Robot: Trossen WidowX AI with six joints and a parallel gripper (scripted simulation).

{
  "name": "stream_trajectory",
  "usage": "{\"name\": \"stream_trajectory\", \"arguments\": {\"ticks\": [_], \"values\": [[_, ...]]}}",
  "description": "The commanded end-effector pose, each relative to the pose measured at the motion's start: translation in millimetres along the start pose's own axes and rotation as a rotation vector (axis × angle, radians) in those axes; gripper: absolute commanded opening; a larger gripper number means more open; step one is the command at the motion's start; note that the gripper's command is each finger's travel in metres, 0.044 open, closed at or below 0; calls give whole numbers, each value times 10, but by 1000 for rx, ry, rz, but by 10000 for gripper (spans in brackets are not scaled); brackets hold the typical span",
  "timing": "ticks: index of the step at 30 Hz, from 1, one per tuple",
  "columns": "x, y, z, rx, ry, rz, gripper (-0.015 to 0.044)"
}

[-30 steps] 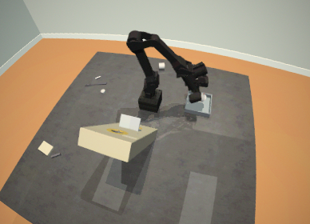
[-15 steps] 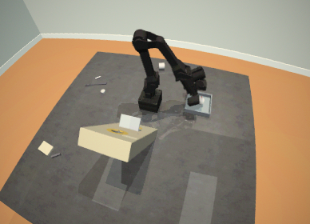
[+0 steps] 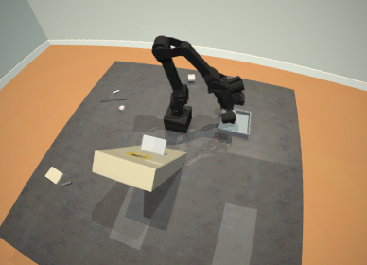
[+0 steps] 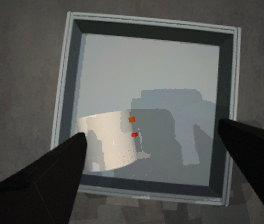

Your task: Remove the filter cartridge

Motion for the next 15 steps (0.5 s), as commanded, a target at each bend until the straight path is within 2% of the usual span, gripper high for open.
{"name": "stream_trajectory", "arguments": {"ticks": [1, 4, 5, 15], "values": [[250, -13, 384, -2, -48, -5, 440], [277, -16, 478, -2, -47, -5, 440], [238, -9, 346, 2, -45, -2, 440], [238, -9, 346, 2, -45, -2, 440]]}}
Point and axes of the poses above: the point midway between the two fingers, 35 mm back from their tips, its own z axis back along the fingers, its own y axis across the jaws, x = y × z, the point moved 7 cm from there along z, back along the fingers, and after that the axes turned 3 degrees about z, right-handed, at the moved point
